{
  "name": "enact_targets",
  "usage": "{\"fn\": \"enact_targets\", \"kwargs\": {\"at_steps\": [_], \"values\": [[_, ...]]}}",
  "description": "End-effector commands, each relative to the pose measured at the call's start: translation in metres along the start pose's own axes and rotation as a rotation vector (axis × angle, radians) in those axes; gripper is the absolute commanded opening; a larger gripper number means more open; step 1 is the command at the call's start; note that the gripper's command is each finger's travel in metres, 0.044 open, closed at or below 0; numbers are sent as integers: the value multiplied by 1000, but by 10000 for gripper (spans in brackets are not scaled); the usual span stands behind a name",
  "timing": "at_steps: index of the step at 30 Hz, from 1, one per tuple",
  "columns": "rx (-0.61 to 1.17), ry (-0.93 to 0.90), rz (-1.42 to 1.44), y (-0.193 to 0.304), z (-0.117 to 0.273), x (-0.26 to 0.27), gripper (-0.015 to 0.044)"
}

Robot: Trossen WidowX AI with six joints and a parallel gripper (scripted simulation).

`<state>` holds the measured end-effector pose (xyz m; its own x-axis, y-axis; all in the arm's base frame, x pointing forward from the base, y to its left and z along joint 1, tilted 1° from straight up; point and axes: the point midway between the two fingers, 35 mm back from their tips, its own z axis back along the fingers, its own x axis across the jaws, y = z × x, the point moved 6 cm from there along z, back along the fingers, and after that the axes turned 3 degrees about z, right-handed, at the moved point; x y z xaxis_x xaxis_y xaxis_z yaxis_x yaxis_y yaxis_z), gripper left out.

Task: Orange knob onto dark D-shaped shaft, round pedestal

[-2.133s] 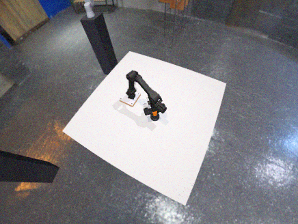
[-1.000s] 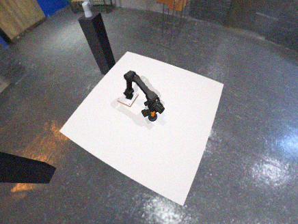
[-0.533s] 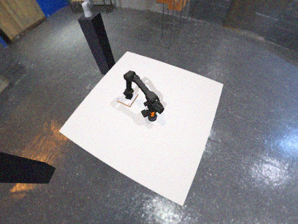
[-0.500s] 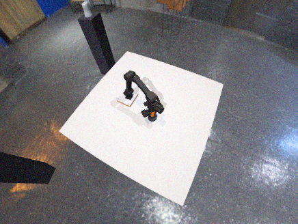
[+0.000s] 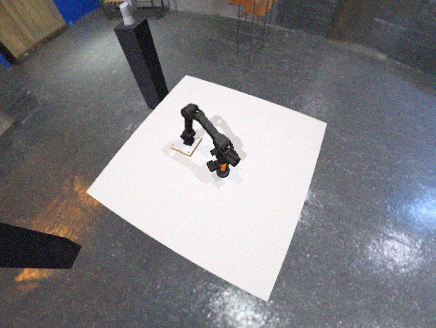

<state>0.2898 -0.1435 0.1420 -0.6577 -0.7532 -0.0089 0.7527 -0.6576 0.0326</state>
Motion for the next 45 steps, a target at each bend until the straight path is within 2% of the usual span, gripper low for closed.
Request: {"fn": "enact_targets", "kwargs": {"at_steps": [1, 45], "values": [[2, 5, 6, 0, 0, -1, 0], [3, 5, 58, 6, 3, -2, 0]]}}
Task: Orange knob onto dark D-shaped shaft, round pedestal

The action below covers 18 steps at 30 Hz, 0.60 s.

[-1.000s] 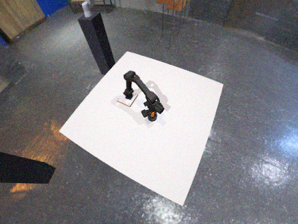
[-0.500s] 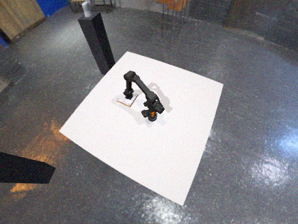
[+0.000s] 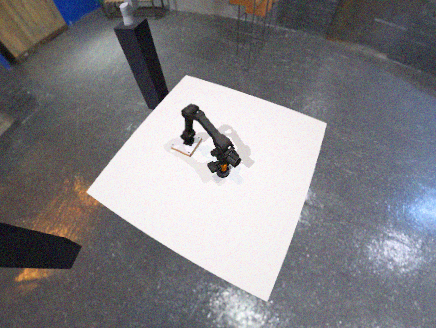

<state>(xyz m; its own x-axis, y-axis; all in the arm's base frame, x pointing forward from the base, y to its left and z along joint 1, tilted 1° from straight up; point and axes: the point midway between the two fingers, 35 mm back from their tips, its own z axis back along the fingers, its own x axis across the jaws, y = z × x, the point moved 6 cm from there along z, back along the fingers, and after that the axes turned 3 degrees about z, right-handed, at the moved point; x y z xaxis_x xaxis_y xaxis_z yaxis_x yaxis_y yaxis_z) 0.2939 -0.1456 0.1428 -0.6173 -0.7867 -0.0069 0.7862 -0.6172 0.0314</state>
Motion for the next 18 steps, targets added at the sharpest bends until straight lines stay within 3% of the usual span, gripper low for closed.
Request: {"fn": "enact_targets", "kwargs": {"at_steps": [1, 18], "values": [[5, 6, 5, 1, 3, -1, 0], [4, 5, 58, -5, 1, 1, 0]]}}
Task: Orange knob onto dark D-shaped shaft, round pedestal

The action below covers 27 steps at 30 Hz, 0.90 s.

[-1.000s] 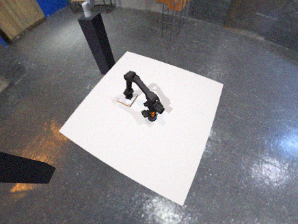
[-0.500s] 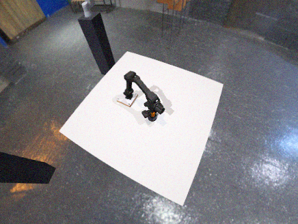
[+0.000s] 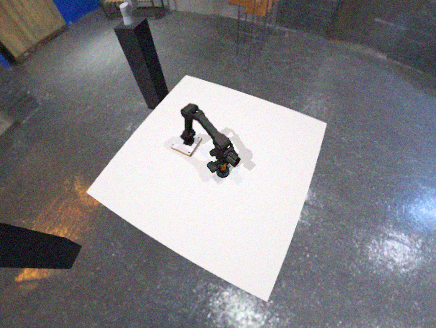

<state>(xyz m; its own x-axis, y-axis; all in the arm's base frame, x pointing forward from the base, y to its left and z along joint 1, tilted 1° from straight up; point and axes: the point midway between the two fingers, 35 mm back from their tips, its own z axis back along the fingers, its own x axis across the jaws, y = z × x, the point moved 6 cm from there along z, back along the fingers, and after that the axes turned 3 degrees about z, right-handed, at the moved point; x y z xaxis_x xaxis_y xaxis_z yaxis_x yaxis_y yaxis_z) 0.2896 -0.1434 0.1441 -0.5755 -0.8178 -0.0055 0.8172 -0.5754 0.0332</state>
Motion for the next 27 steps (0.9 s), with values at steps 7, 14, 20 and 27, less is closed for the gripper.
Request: {"fn": "enact_targets", "kwargs": {"at_steps": [7, 14, 20, 27], "values": [[3, 5, 6, 1, -2, 0, 0], [3, 5, 18, 1, -3, 0, 0], [3, 5, 5, 1, -3, 0, 0], [3, 5, 5, -1, -4, 0, 0]]}}
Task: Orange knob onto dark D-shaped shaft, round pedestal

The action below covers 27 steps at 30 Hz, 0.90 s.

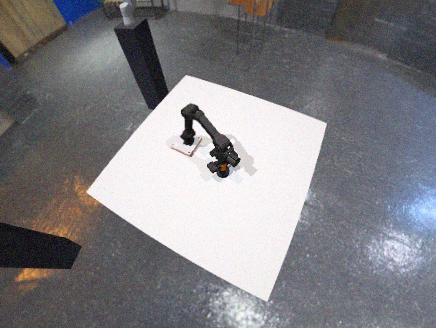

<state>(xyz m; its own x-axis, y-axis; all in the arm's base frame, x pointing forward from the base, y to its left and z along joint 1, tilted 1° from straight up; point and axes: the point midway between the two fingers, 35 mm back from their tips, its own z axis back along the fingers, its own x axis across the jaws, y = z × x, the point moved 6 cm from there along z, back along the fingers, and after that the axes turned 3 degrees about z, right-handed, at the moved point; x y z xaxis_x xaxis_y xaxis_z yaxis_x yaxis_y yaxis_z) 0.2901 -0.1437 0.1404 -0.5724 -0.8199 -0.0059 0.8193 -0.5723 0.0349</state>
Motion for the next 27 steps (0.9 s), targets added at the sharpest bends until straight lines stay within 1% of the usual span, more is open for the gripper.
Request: {"fn": "enact_targets", "kwargs": {"at_steps": [1, 16, 24, 27], "values": [[1, 5, 2, -2, 0, 0, 0], [1, 5, 3, -1, -16, 0, 0], [1, 0, 0, -1, -14, 0, 0], [1, 0, 0, -1, -14, 0, 79]]}}
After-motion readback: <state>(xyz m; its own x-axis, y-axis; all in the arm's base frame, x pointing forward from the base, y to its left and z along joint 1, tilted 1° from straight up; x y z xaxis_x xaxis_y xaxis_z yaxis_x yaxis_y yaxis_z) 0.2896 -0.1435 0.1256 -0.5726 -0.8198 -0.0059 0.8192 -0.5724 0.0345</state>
